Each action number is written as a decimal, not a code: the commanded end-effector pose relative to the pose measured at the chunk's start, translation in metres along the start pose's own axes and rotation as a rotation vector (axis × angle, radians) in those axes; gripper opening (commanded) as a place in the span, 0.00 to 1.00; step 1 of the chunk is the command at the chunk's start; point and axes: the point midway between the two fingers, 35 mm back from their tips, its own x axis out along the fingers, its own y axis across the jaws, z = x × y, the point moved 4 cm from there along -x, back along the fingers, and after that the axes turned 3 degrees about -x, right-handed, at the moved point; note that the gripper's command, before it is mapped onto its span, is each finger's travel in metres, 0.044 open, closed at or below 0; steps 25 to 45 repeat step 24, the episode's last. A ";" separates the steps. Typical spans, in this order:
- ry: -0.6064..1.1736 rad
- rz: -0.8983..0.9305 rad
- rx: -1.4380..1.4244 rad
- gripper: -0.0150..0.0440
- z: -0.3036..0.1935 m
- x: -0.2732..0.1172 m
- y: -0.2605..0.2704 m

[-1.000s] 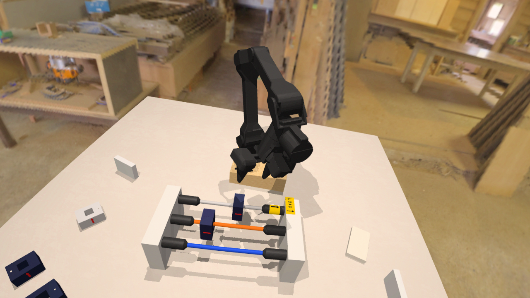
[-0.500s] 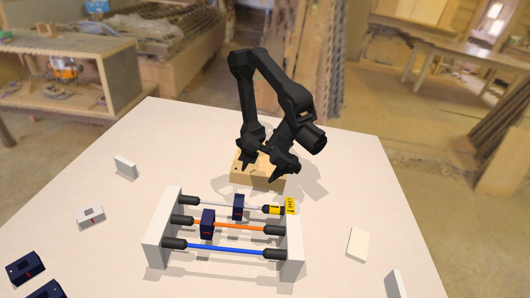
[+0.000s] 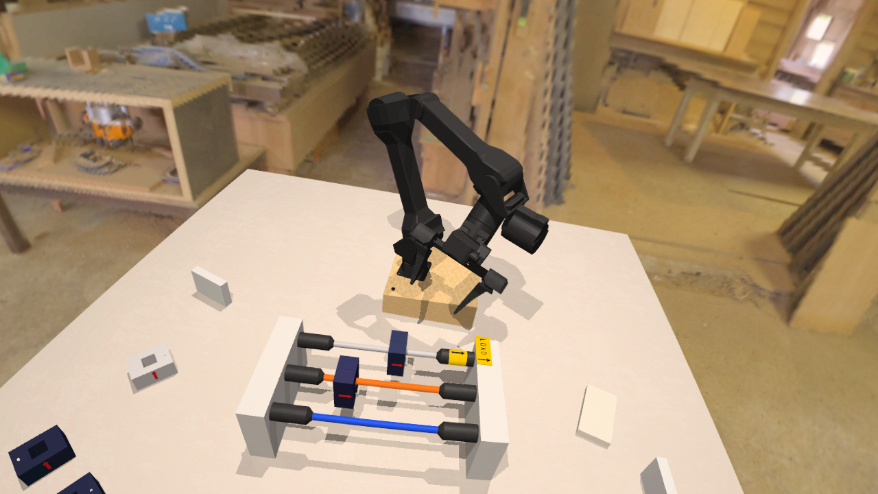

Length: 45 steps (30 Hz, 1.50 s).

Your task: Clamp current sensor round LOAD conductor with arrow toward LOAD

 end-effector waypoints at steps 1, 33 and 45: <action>-0.143 0.077 0.347 1.00 -0.012 -0.005 -0.001; -0.010 0.000 0.013 1.00 0.000 0.000 0.000; -0.010 0.000 0.013 1.00 0.000 0.000 0.000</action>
